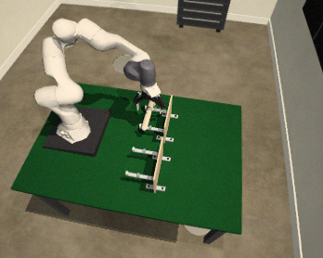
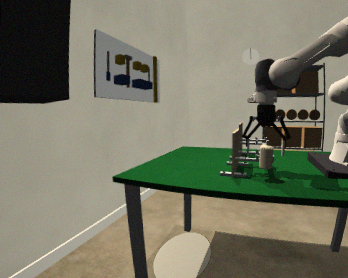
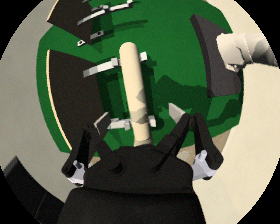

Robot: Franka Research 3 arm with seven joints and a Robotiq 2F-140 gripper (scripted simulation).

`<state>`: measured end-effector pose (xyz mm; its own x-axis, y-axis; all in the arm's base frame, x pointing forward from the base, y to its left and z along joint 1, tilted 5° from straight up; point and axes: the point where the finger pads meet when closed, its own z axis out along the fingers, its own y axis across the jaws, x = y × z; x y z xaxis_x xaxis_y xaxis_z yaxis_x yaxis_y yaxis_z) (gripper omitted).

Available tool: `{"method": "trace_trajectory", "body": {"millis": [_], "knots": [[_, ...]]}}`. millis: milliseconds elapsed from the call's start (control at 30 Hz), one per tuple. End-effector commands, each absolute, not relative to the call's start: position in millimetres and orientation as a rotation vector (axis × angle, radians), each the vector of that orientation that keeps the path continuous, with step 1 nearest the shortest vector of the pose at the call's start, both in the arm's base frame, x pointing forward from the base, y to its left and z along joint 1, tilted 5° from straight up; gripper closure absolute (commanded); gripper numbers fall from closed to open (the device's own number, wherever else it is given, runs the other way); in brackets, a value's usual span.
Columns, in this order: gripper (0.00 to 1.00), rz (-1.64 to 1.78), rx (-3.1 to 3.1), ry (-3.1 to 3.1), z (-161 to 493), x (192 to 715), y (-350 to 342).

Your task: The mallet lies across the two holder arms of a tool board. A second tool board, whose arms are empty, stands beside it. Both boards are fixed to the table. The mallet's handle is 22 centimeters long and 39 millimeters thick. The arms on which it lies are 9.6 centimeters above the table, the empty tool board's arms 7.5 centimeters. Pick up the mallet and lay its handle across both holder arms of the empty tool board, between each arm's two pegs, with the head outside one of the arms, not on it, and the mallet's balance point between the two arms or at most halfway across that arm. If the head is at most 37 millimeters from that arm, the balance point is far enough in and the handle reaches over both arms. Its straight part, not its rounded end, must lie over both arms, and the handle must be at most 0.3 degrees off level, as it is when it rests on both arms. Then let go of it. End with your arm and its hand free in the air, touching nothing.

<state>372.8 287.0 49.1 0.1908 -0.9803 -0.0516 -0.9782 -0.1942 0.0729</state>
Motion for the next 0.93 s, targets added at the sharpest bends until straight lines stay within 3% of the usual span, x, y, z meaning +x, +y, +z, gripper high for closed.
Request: {"method": "trace_trajectory", "body": {"millis": [0, 567, 900], "knots": [[0.0, -0.132, 2.409, -1.979, 48.7, 373.8, 286.5], [0.0, -0.132, 2.41, -1.978, 143.1, 382.3, 283.7], [0.0, -0.132, 2.41, -1.979, 147.4, 382.4, 283.3]]}}
